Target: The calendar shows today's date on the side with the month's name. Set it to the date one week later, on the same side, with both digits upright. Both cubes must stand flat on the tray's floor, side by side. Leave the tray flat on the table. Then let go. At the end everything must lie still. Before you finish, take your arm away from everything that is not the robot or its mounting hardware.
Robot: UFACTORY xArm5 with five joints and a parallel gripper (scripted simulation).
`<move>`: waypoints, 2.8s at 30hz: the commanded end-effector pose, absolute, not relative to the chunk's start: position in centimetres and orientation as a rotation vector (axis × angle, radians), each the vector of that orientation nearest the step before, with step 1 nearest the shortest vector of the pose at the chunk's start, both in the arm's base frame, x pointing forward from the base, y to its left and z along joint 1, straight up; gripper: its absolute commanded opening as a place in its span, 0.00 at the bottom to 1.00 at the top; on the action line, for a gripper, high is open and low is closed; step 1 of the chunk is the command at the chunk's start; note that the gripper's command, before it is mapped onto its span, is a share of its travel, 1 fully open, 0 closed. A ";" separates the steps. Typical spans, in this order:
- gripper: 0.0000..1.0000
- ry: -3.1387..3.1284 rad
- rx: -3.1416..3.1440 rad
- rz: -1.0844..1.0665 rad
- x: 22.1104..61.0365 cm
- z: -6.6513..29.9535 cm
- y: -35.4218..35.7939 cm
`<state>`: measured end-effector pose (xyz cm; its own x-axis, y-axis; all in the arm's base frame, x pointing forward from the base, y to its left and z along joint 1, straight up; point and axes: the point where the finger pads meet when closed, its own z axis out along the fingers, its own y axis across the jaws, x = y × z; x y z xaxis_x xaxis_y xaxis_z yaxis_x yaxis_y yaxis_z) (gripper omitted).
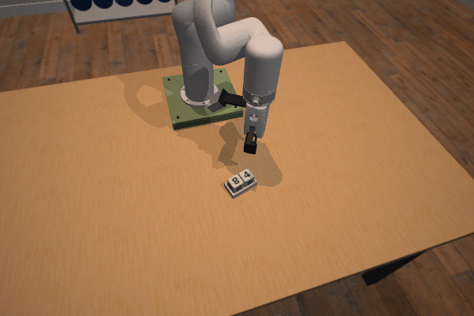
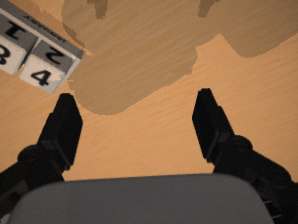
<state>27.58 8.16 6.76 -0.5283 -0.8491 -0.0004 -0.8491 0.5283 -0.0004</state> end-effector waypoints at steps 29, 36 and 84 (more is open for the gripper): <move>1.00 2.742 -1.523 -0.002 27.8 4.1 8.4; 1.00 2.742 -1.523 -0.002 27.8 4.1 8.4; 1.00 2.742 -1.523 -0.002 27.8 4.1 8.4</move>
